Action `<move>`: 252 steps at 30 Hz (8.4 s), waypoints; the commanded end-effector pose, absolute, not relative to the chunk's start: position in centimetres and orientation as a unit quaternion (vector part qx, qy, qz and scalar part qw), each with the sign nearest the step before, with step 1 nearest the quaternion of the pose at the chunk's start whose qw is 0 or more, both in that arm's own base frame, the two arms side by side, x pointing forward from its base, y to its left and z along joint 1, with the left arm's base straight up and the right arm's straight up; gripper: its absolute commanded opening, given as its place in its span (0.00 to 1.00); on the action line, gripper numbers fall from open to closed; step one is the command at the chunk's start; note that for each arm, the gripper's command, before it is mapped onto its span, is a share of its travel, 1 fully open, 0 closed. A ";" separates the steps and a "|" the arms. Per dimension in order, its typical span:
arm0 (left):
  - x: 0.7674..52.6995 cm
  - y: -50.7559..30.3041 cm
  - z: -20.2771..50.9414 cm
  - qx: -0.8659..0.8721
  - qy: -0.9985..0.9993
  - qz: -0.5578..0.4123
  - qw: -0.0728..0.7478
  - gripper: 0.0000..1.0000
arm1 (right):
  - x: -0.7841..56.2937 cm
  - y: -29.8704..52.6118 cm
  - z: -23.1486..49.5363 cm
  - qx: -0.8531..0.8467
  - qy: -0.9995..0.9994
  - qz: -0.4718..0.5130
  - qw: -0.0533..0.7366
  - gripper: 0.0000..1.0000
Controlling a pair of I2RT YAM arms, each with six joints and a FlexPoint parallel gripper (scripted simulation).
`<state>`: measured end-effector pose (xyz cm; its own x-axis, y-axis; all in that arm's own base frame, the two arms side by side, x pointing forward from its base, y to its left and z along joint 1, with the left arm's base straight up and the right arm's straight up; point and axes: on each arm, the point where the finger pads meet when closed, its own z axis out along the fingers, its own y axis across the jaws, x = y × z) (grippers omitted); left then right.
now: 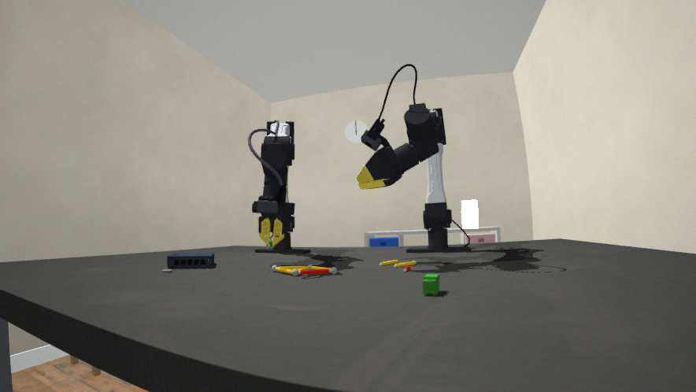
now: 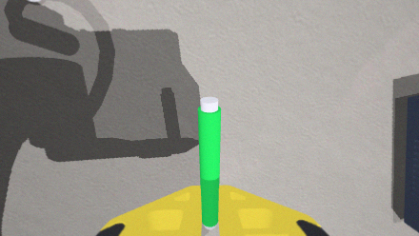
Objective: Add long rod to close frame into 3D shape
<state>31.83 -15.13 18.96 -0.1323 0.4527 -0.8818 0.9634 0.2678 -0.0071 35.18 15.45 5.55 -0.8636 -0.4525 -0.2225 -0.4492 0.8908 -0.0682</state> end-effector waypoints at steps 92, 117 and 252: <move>33.3 -5.2 23.9 0.502 0.685 -0.213 0.483 1.00 | 43.6 24.4 6.9 -0.406 0.707 -0.001 0.579 0.00; 33.1 -6.9 20.3 0.475 0.708 -0.260 0.454 1.00 | 43.4 22.7 4.3 -0.410 0.702 -0.001 0.582 0.00; 46.3 -19.4 7.9 0.657 0.639 -0.229 0.328 0.00 | 43.6 22.3 4.2 -0.408 0.697 0.001 0.590 0.00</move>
